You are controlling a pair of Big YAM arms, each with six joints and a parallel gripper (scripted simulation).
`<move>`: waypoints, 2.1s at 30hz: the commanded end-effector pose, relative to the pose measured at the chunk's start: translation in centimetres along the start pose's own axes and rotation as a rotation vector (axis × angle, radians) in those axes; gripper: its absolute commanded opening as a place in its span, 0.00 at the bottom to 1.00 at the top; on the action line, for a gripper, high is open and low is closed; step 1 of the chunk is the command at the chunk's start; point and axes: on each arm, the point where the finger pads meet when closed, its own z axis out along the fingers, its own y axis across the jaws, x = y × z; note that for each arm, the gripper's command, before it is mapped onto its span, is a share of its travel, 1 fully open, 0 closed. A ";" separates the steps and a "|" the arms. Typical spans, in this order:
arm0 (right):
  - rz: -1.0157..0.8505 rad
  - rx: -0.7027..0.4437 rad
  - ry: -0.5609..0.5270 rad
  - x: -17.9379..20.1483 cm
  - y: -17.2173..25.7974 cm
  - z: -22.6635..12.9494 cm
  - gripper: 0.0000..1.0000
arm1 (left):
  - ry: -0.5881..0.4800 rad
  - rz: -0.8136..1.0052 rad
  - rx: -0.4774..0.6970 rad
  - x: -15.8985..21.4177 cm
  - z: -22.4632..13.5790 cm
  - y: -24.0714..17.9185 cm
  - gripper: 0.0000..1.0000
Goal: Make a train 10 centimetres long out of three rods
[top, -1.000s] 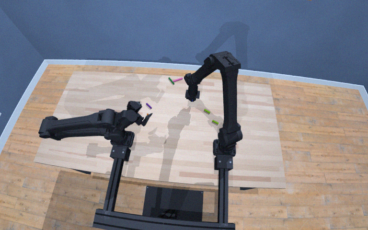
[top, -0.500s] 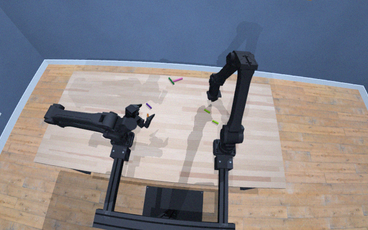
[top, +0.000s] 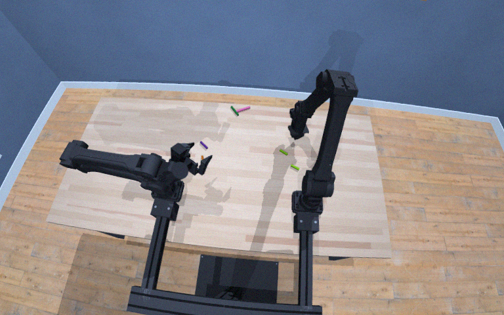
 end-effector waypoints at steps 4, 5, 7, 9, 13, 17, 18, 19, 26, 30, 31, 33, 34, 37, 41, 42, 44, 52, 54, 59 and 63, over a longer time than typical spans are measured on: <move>-0.017 0.009 -0.050 -2.1 -1.5 -1.3 0.02 | -0.012 -0.036 0.010 -0.7 -0.1 -0.4 1.00; -0.026 0.011 -0.055 -2.2 -1.6 -1.0 0.02 | -0.012 -0.036 0.010 -0.7 -0.1 -0.4 1.00; -0.029 0.010 -0.065 -2.5 -2.0 -0.1 0.02 | -0.012 -0.036 0.010 -0.7 -0.1 -0.4 1.00; -0.017 0.007 -0.066 -2.5 -2.1 0.1 0.02 | -0.012 -0.036 0.010 -0.7 -0.1 -0.4 1.00; -0.017 0.007 -0.066 -2.5 -2.1 0.1 0.02 | -0.012 -0.036 0.010 -0.7 -0.1 -0.4 1.00; -0.017 0.007 -0.066 -2.5 -2.1 0.1 0.02 | -0.013 -0.037 0.010 -0.8 -0.2 -0.4 1.00; -0.017 0.007 -0.066 -2.5 -2.1 0.1 0.02 | -0.013 -0.037 0.010 -0.8 -0.2 -0.4 1.00; -0.017 0.007 -0.066 -2.5 -2.1 0.1 0.02 | -0.013 -0.037 0.010 -0.8 -0.2 -0.4 1.00; -0.011 0.007 -0.059 -2.3 -1.7 0.9 0.02 | -0.013 -0.037 0.010 -0.8 -0.2 -0.4 1.00; -0.019 0.008 -0.048 -2.0 -1.4 1.7 0.02 | -0.013 -0.037 0.010 -0.8 -0.2 -0.4 1.00; -0.020 0.008 -0.048 -2.0 -1.4 1.7 0.02 | -0.013 -0.037 0.010 -0.8 -0.2 -0.4 1.00; -0.019 0.008 -0.048 -2.0 -1.4 1.7 0.02 | -0.013 -0.037 0.010 -0.8 -0.2 -0.4 1.00; -0.019 0.008 -0.048 -2.0 -1.4 1.7 0.02 | -0.013 -0.037 0.010 -0.8 -0.2 -0.4 1.00; -0.019 0.008 -0.048 -2.0 -1.4 1.7 0.02 | -0.013 -0.037 0.010 -0.8 -0.2 -0.4 1.00; -0.019 0.008 -0.048 -2.0 -1.4 1.7 0.02 | -0.013 -0.037 0.010 -0.8 -0.2 -0.4 1.00; -0.019 0.008 -0.048 -2.0 -1.4 1.7 0.02 | -0.013 -0.037 0.010 -0.8 -0.2 -0.4 1.00; -0.019 0.008 -0.048 -2.0 -1.4 1.7 0.02 | -0.013 -0.037 0.010 -0.8 -0.2 -0.4 1.00; -0.019 0.007 -0.045 -1.8 -1.3 1.2 0.20 | -0.013 -0.037 0.010 -0.8 -0.2 -0.4 1.00; -0.019 0.007 -0.045 -1.8 -1.3 1.2 0.20 | -0.013 -0.037 0.010 -0.8 -0.2 -0.4 1.00; -0.020 0.001 -0.026 -0.3 -1.4 0.6 0.33 | -0.013 -0.037 0.010 -0.8 -0.2 -0.4 1.00; -0.020 0.000 -0.022 0.0 -1.4 -1.0 0.33 | -0.013 -0.037 0.010 -0.8 -0.2 -0.4 1.00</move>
